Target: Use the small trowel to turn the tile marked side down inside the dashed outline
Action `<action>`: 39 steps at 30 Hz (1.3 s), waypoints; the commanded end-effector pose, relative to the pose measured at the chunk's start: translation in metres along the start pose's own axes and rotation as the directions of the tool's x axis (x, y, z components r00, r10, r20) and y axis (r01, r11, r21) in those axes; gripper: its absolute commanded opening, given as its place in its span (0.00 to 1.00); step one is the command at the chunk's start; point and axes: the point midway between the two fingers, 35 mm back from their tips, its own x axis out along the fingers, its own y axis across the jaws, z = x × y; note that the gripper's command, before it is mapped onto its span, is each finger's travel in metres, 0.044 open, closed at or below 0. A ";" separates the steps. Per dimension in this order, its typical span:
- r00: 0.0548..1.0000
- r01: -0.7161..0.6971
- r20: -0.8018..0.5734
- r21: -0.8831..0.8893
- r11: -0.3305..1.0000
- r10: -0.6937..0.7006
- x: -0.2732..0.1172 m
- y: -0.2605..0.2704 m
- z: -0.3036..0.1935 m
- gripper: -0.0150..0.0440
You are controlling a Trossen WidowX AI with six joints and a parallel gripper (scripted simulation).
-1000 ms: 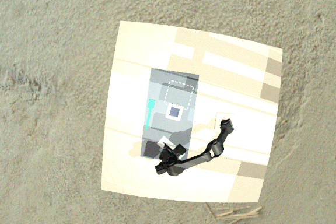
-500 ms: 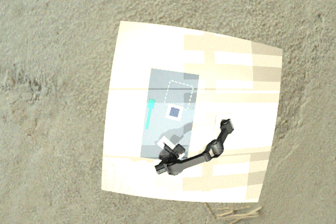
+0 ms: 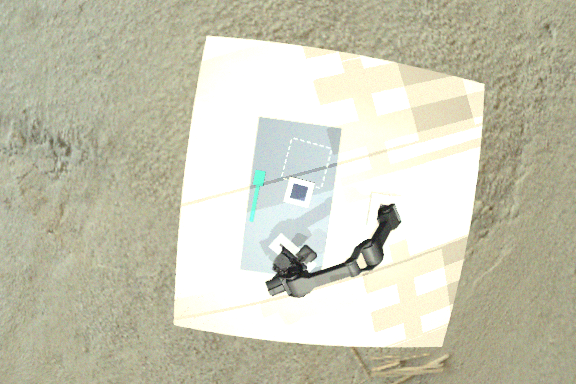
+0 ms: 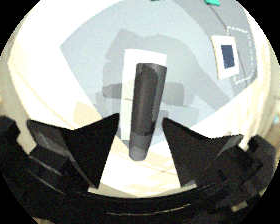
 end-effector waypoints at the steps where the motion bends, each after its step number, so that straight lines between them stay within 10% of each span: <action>1: 1.000 0.006 -0.004 -0.006 1.000 -0.006 0.006 -0.002 -0.001 0.71; 7: 1.000 0.006 -0.004 -0.006 1.000 -0.006 0.006 -0.002 -0.001 0.48; 29: 1.000 0.006 -0.004 -0.001 1.000 -0.006 0.006 -0.002 -0.001 0.47; 39: 1.000 0.007 -0.004 0.271 0.963 -0.006 0.006 -0.002 -0.001 0.47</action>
